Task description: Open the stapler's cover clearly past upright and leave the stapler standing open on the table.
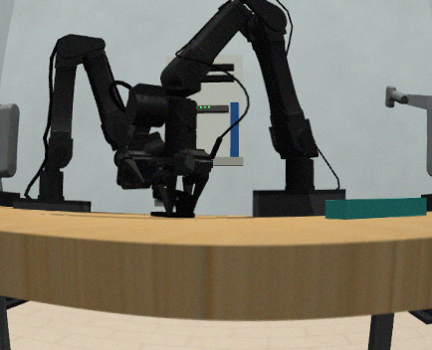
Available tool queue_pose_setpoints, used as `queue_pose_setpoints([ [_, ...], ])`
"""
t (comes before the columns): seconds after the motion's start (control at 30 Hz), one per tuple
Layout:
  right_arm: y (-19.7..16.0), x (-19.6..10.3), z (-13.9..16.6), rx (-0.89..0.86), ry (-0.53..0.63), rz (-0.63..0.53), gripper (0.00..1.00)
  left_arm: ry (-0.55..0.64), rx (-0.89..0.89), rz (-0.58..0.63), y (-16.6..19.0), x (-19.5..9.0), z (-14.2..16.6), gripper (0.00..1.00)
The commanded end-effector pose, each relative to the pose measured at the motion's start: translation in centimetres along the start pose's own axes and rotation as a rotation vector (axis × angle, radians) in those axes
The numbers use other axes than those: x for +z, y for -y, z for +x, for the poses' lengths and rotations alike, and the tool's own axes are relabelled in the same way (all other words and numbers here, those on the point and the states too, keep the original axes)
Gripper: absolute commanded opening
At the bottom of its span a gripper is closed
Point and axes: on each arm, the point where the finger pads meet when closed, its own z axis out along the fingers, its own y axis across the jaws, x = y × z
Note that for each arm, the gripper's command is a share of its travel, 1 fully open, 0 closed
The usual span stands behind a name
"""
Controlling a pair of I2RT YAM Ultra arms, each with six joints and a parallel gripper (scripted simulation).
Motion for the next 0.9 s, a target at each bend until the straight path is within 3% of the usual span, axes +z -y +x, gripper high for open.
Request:
queue_pose_setpoints([
  [0.0,0.5,-0.4,-0.4,-0.008,0.013,0.012,0.5,0.011,-0.013,0.017,0.3,-0.1,-0.3,0.33],
  [0.87,1.6,2.8,-0.1,-0.026,0.004,0.025,0.5,0.011,-0.013,0.017,0.3,-0.1,-0.3,0.33],
])
